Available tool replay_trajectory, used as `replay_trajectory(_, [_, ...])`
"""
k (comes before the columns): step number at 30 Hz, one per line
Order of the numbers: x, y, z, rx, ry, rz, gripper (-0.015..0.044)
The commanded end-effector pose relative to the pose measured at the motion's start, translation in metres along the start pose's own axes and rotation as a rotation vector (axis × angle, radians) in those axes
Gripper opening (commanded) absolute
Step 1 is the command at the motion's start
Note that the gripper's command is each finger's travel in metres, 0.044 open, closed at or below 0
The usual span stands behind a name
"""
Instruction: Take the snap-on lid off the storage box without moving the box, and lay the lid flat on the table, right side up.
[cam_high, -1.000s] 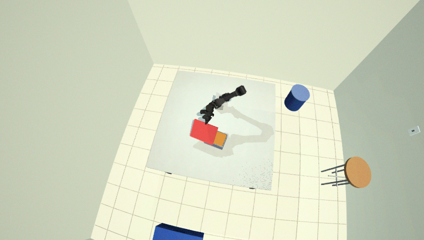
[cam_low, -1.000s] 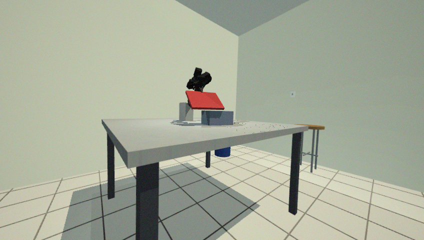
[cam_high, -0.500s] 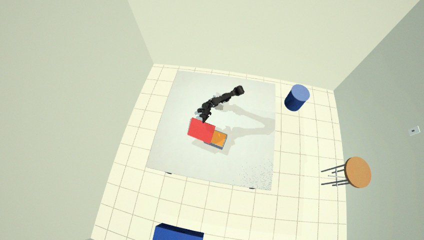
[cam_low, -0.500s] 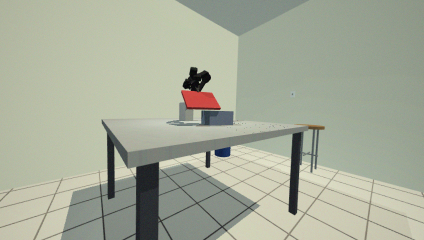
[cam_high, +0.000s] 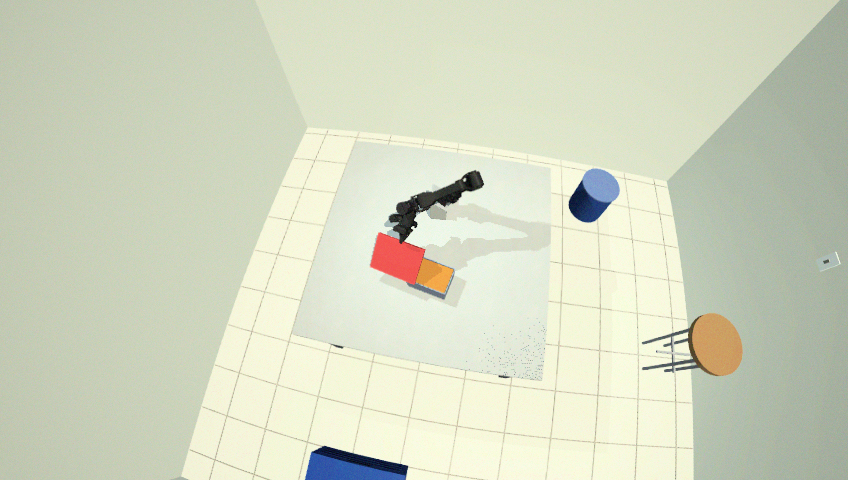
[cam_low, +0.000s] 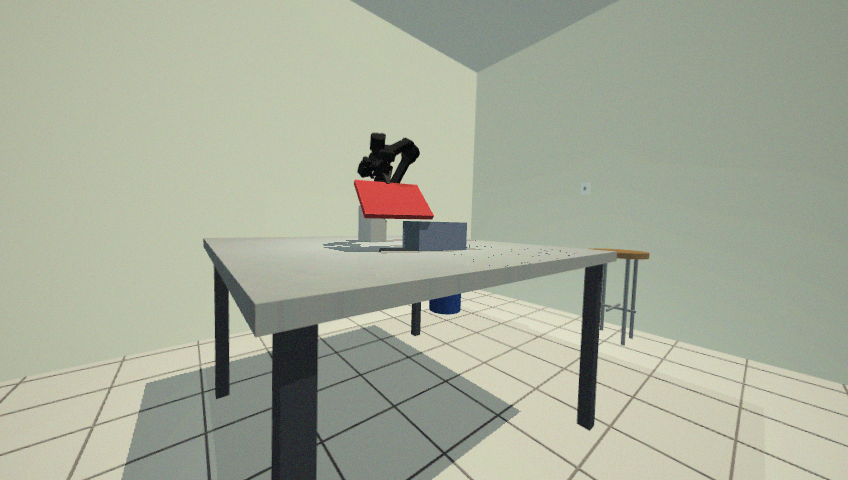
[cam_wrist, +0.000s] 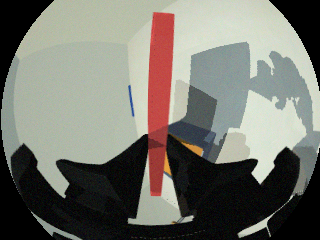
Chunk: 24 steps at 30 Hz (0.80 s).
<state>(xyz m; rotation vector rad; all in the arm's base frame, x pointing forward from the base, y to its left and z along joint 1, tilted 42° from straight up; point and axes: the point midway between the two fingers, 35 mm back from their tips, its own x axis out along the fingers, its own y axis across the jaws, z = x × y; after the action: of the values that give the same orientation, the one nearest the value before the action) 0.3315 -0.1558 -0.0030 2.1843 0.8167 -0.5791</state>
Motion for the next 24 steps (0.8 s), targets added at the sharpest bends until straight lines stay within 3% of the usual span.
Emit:
replay_trajectory(1, [-0.002, 0.004, 0.008, -0.012, 0.002, 0.011, 0.0000])
replay_trajectory(24, [-0.007, 0.001, 0.054, -0.014, 0.000, 0.012, 0.0000])
